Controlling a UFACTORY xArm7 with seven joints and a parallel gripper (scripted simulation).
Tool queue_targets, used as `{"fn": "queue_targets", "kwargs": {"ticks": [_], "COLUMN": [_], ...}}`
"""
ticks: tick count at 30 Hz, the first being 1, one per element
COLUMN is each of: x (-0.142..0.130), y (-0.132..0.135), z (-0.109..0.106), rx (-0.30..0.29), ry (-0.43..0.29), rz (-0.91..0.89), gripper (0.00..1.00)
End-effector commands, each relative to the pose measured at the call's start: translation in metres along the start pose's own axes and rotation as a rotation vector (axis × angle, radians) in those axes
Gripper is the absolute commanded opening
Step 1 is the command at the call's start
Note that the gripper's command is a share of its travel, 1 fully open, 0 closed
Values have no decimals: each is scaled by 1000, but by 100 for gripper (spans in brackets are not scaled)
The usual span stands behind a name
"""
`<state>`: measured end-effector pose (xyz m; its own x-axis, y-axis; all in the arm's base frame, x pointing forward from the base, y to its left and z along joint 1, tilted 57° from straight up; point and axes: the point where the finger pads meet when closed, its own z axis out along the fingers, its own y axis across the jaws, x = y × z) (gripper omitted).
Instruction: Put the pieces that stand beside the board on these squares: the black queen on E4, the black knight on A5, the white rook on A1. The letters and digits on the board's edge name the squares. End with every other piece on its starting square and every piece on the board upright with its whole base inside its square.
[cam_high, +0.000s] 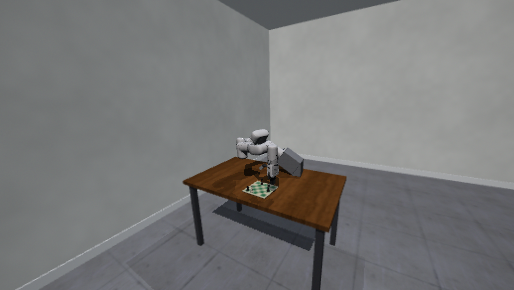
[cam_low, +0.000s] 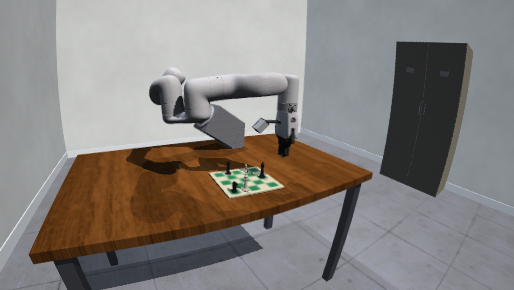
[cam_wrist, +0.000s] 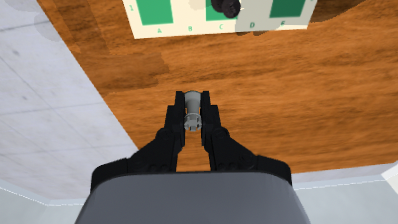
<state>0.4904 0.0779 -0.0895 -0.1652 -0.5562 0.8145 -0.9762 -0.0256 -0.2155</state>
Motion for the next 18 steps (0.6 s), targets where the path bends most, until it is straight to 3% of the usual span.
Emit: {"fn": "queue_targets", "kwargs": {"ticks": [1, 6, 11, 18], "x": [0, 0, 47, 60], "y": [0, -1, -34, -42], "z": [-6, -6, -12, -12], "rx": [2, 2, 3, 2], "ry": [-3, -3, -3, -3], "rz": [0, 0, -52, -65], "gripper": [0, 0, 0, 0]}}
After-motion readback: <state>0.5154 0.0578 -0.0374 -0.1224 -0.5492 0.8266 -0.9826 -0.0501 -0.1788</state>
